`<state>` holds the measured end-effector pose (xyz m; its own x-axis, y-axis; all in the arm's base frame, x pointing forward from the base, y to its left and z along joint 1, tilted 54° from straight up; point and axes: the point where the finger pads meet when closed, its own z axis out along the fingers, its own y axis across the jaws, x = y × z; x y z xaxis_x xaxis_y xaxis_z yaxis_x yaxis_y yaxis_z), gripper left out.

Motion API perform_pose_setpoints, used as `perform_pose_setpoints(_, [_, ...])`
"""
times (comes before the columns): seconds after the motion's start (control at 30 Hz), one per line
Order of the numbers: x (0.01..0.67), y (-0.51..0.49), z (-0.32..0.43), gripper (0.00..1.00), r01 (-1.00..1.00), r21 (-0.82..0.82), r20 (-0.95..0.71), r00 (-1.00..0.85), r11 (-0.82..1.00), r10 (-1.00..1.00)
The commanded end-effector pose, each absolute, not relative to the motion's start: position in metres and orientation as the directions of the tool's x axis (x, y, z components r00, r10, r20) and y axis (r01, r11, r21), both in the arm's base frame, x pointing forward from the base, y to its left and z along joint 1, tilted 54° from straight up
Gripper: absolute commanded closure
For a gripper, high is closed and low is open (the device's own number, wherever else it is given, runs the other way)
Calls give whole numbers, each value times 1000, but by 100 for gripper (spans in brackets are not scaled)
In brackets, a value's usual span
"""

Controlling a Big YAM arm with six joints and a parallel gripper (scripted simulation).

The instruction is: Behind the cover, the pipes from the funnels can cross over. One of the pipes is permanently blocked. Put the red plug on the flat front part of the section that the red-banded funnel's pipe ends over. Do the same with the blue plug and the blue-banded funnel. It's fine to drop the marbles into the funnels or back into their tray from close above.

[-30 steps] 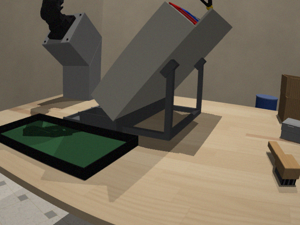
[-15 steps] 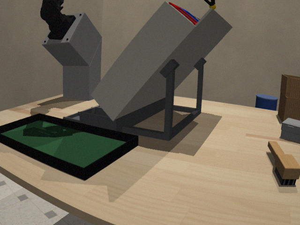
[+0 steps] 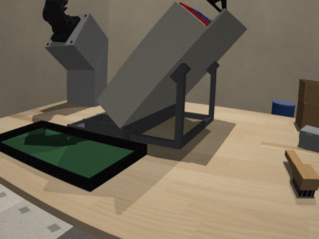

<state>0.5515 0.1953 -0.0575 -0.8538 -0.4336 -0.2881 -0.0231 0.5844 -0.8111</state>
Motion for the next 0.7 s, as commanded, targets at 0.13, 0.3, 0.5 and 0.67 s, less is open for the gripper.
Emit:
perform_pose_setpoints(0.13, [560, 197, -54, 100, -12, -804, -309, -846, 595, -434])
perform_pose_setpoints(0.3, [561, 196, -55, 100, -12, -804, -308, -846, 594, -434])
perform_pose_setpoints(0.5, [557, 203, -52, 41, -14, -805, -310, -842, 593, -441])
perform_pose_setpoints(0.67, [557, 203, -52, 41, -14, -805, -310, -842, 593, -441])
